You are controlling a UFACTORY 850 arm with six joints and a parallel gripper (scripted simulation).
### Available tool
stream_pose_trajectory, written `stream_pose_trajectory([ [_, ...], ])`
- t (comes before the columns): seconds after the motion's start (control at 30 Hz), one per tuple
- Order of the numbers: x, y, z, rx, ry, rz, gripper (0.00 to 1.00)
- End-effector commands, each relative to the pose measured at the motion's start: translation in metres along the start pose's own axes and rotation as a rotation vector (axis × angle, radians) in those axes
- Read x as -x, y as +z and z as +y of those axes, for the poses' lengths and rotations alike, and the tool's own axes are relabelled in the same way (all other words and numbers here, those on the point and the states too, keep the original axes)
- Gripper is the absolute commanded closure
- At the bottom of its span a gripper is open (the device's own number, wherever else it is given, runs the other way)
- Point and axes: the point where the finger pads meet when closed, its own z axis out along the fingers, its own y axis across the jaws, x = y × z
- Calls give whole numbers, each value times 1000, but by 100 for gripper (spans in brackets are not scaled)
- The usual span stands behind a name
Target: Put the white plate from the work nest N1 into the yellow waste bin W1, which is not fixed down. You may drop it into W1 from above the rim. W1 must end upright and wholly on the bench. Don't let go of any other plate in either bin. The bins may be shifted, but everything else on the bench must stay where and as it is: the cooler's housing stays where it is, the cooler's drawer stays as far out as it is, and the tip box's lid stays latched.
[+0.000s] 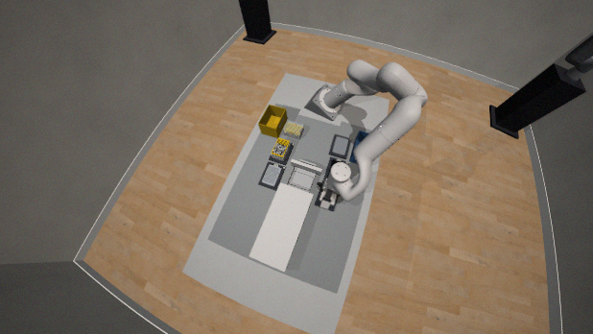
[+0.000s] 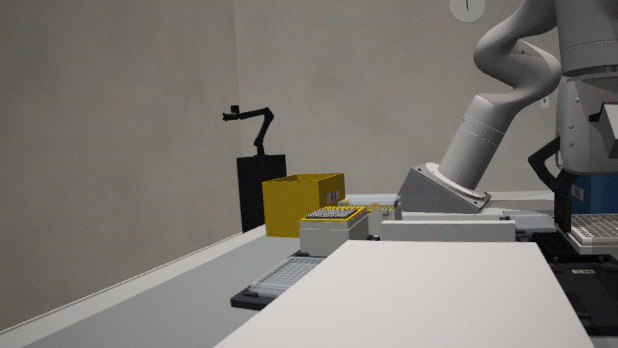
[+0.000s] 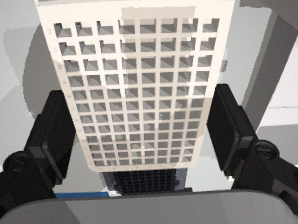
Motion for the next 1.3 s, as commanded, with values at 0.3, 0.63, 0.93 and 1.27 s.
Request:
stream_pose_trajectory([
  [0.3,-1,-22,0,0,-1,2,100],
  [0.63,-1,-35,0,0,-1,2,100],
  [0.93,-1,-47,0,0,-1,2,100],
  [1.27,-1,-64,0,0,-1,2,100],
])
